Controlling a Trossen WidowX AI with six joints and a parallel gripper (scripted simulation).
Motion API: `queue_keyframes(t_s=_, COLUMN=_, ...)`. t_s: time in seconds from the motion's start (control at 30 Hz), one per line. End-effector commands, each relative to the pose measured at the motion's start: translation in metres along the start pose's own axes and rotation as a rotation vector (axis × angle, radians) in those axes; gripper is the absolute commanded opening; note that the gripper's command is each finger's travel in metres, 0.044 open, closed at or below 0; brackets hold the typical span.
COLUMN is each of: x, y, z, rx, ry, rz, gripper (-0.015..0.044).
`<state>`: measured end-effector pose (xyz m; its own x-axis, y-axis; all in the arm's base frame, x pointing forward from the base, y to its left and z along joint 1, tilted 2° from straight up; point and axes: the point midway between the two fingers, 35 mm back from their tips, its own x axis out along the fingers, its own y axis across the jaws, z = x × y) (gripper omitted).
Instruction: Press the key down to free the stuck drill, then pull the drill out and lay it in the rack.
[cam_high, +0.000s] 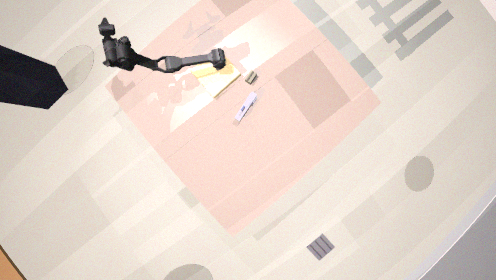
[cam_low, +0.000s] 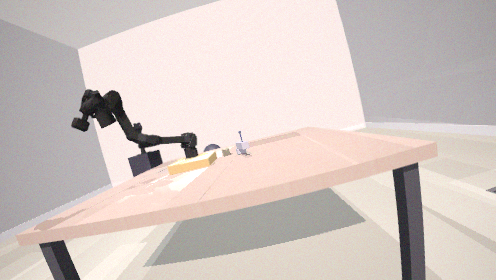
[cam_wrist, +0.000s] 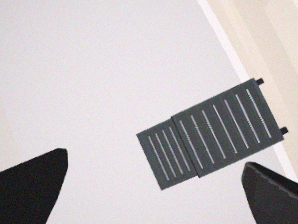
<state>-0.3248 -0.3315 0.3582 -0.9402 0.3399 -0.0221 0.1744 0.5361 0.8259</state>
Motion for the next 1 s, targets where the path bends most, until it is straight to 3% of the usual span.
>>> queue_keyframes(t_s=0.0, x=0.000, y=0.000, z=0.000, rx=0.000, ry=0.000, rz=0.000, gripper=0.0374)
queue_keyframes(t_s=0.3, x=0.003, y=0.003, z=-0.001, rx=0.024, ry=0.007, rz=-0.008, gripper=0.0138)
queue_keyframes(t_s=0.47, x=0.025, y=0.049, z=-0.008, rx=0.252, ry=0.048, rz=-0.020, gripper=0.0006)
queue_keyframes(t_s=0.97, x=0.045, y=0.228, z=-0.003, rx=0.816, ry=0.269, rz=0.096, gripper=0.0000)
